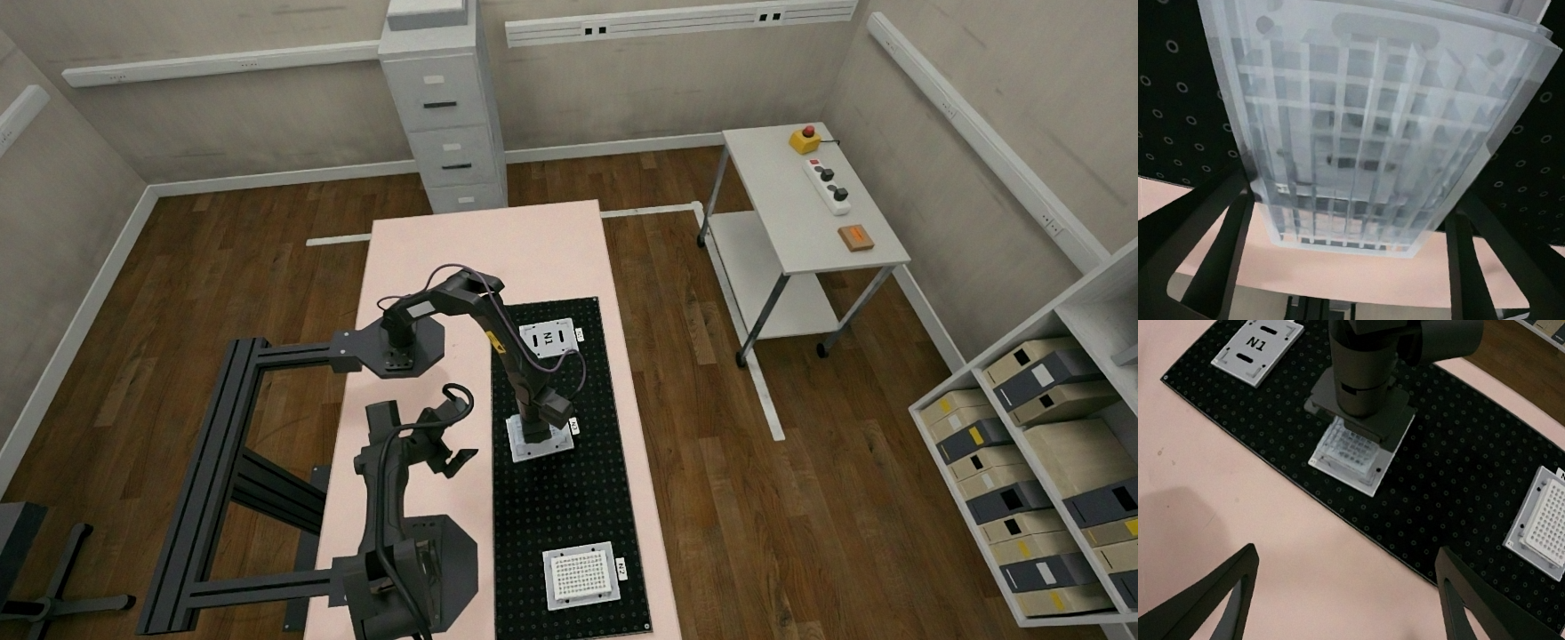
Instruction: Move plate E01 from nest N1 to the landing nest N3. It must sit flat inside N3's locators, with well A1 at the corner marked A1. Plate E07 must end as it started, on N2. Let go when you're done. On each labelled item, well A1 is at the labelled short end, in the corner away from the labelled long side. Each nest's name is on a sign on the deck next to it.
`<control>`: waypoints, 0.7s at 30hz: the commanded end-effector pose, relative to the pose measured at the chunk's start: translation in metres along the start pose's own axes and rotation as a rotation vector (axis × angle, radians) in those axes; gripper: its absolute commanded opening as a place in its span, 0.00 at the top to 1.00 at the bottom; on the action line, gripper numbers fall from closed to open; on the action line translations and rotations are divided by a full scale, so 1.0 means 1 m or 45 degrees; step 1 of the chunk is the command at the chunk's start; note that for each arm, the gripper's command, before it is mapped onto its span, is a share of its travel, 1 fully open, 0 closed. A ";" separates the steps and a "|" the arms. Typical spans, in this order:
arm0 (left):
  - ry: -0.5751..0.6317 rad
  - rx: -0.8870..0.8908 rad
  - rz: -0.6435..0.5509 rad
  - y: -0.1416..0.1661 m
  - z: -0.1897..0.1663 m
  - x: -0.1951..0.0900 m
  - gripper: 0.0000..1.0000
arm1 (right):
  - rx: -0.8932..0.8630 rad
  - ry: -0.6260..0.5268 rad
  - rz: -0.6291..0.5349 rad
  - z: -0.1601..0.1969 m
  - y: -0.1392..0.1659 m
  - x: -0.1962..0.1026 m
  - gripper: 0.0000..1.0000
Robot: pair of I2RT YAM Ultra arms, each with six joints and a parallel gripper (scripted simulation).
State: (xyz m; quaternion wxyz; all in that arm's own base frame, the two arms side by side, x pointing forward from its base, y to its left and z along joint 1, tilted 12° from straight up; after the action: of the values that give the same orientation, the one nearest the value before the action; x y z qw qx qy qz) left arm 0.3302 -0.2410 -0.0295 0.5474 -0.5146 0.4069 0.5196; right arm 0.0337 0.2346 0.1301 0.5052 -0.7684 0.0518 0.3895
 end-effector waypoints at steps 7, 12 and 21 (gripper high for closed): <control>0.038 -0.012 -0.064 -0.012 -0.016 -0.007 0.18 | 0.019 0.029 -0.016 0.003 -0.007 -0.005 0.00; -0.004 -0.015 -0.021 -0.006 -0.010 -0.001 0.18 | 0.019 0.029 -0.016 0.003 -0.007 -0.005 0.00; 0.031 -0.021 -0.057 -0.011 -0.015 -0.005 0.18 | 0.023 0.037 -0.013 -0.001 -0.006 -0.004 0.00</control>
State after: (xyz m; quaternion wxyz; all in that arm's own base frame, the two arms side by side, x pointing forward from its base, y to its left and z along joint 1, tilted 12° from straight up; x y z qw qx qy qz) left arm 0.3317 -0.2430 -0.0391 0.5458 -0.5103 0.4044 0.5274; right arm 0.0348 0.2294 0.1290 0.5041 -0.7713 0.0660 0.3830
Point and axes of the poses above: on each arm, the point where the finger pads meet when closed, its own x axis out along the fingers, its own z axis across the jaws, y = z × x, the point moved 7 cm from there along -x, back along the fingers, and after that the axes turned 1 degree about x, right-handed, at the moved point
